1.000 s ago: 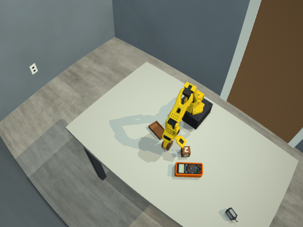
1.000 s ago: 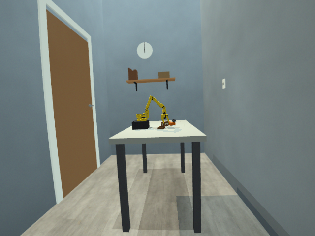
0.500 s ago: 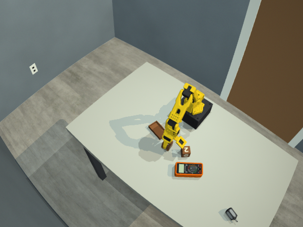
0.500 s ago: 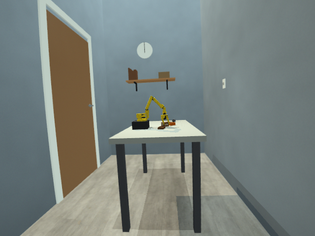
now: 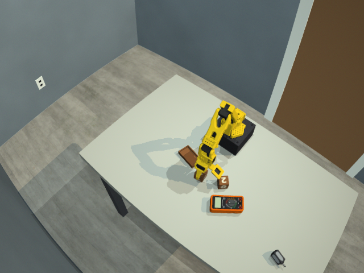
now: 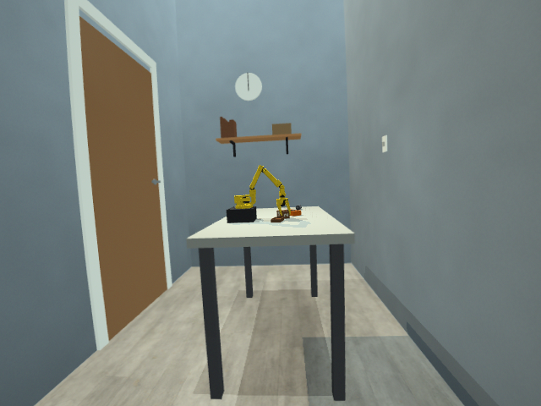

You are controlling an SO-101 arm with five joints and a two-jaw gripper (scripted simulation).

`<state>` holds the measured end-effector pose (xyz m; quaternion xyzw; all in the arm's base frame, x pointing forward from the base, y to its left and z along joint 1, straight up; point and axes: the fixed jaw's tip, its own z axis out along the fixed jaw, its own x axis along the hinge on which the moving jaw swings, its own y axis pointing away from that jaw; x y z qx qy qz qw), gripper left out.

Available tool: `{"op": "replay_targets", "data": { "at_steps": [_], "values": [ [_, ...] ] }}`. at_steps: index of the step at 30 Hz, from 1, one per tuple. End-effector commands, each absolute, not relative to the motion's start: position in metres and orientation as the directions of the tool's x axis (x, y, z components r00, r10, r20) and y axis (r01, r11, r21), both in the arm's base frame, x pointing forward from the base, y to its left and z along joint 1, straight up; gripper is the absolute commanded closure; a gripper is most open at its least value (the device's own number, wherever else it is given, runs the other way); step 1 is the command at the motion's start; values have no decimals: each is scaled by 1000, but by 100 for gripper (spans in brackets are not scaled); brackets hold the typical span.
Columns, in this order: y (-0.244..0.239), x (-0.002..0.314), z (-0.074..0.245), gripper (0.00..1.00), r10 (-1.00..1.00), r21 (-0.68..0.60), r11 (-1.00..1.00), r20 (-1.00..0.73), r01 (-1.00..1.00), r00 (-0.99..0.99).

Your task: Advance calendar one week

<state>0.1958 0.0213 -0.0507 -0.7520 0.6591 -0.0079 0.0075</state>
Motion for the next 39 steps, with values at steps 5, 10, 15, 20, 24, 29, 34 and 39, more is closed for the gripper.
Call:
{"op": "replay_targets", "data": {
  "at_steps": [5,10,15,20,24,29,34,39],
  "values": [
    [23,193,-54,92,-990,-9,-138,0,-990,138],
    [23,193,-54,79,-990,-9,-138,0,-990,138],
    [23,193,-54,76,-990,-9,-138,0,-990,138],
    [23,193,-54,76,-990,-9,-138,0,-990,138],
    [23,193,-54,75,-990,-9,-138,0,-990,138],
    [23,193,-54,72,-990,-9,-138,0,-990,138],
    [23,193,-54,69,-990,-9,-138,0,-990,138],
    [23,193,-54,66,-990,-9,-138,0,-990,138]
  ]
}}
